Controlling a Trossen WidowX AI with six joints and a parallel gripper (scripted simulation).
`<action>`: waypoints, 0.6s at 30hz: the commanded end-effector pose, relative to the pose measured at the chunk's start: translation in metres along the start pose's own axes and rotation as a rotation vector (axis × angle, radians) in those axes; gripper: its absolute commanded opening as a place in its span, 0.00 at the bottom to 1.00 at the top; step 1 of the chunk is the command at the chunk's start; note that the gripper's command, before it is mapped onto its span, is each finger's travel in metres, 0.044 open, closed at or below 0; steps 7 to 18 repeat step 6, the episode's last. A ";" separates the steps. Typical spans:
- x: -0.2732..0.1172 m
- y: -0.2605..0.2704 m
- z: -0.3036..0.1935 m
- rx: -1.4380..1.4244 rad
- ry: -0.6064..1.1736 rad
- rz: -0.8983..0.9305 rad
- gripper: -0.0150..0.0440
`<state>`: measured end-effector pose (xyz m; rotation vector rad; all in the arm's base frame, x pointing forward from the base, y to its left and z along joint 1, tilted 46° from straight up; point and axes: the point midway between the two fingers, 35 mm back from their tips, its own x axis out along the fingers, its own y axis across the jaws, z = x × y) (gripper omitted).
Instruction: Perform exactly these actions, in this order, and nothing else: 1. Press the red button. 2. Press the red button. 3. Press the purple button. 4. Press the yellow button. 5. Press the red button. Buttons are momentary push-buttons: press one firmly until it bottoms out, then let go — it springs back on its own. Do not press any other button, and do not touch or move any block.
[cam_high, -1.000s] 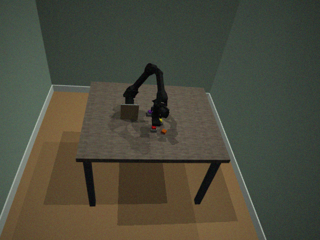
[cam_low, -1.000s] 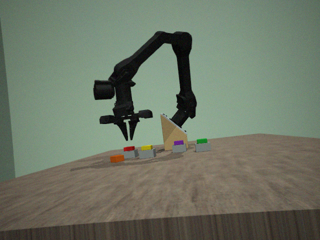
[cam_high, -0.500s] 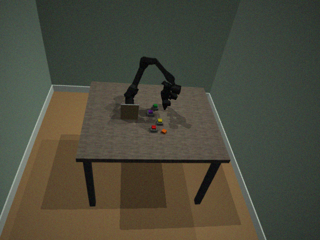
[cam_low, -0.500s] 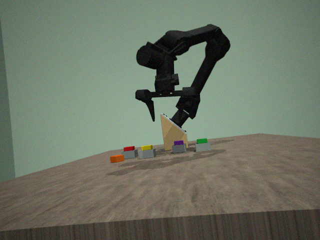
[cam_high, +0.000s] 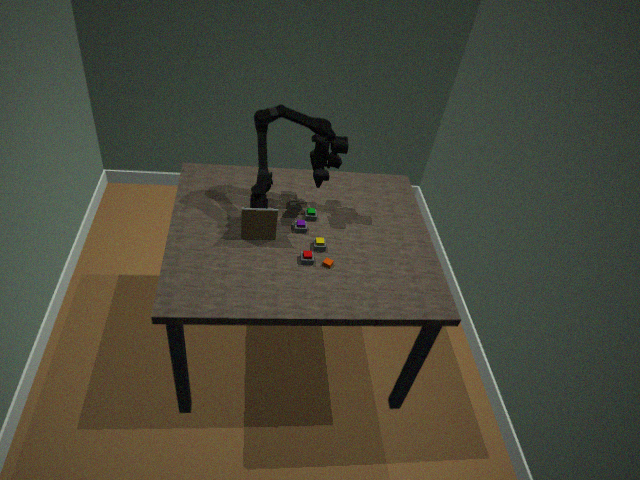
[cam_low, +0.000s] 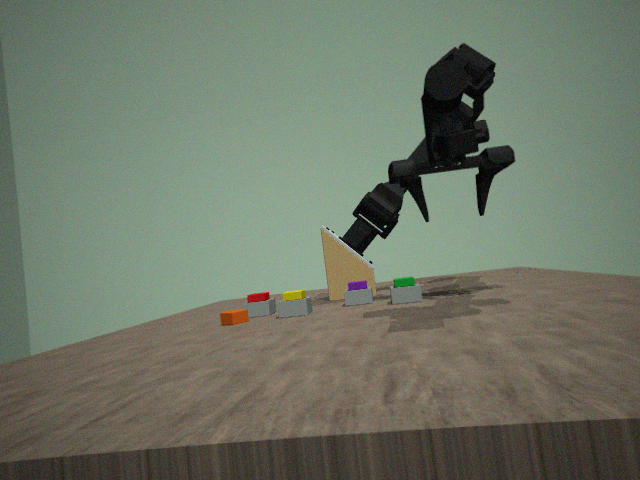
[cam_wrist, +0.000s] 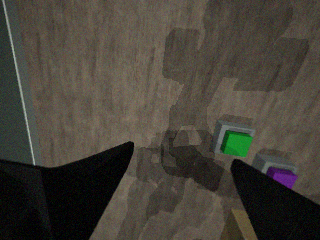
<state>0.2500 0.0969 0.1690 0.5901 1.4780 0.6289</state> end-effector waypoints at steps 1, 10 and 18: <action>-0.002 0.015 -0.009 0.010 0.004 0.015 0.93; -0.002 0.015 -0.009 0.010 0.004 0.015 0.93; -0.002 0.015 -0.009 0.010 0.004 0.015 0.93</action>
